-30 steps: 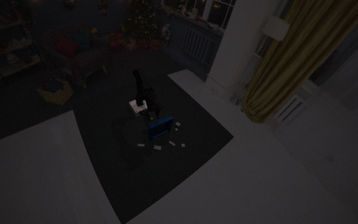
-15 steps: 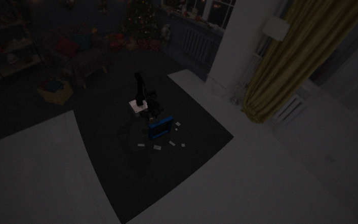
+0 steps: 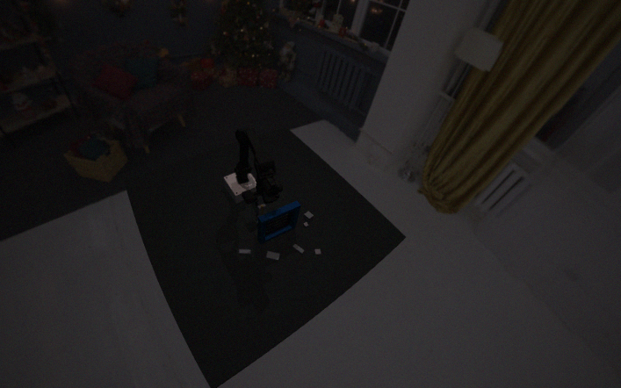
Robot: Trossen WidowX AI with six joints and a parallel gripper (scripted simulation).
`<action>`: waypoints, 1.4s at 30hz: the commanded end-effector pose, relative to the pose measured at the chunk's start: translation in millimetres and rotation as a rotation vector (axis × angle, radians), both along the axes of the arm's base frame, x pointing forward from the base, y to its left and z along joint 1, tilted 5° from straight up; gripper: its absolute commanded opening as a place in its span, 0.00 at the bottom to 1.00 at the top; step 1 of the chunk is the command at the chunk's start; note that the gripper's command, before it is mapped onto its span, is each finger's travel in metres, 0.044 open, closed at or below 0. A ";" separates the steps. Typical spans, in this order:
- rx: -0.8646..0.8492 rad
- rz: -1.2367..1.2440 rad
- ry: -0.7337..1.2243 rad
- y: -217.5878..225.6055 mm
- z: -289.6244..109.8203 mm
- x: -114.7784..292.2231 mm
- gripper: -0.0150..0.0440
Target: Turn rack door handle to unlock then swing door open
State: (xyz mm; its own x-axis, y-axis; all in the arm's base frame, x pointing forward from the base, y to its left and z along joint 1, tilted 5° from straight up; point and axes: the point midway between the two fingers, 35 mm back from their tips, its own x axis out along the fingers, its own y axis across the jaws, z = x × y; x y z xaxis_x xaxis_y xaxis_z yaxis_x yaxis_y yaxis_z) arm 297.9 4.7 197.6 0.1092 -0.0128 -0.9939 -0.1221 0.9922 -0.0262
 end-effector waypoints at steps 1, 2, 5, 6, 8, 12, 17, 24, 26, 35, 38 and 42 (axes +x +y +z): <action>-0.006 0.006 0.006 -0.6 -4.2 0.4 0.75; -0.006 0.006 0.006 -0.6 -5.8 0.8 0.75; -0.006 0.006 0.006 -0.7 -10.6 1.8 0.75; -0.006 0.006 0.006 -0.7 -12.2 2.1 0.75; -0.006 0.006 0.006 -0.8 -15.5 2.7 0.75; -0.006 0.006 0.006 -0.9 -21.9 3.7 0.75; -0.006 0.006 0.006 -1.0 -30.0 4.8 0.75; -0.006 0.006 0.006 -1.2 -41.4 5.9 0.75; -0.006 0.006 0.006 -1.3 -44.7 6.1 0.75; -0.006 0.006 0.006 -1.6 -59.4 6.5 0.75; -0.006 0.006 0.006 -1.7 -64.3 6.5 0.75; -0.006 0.006 0.006 -1.8 -68.3 6.4 0.75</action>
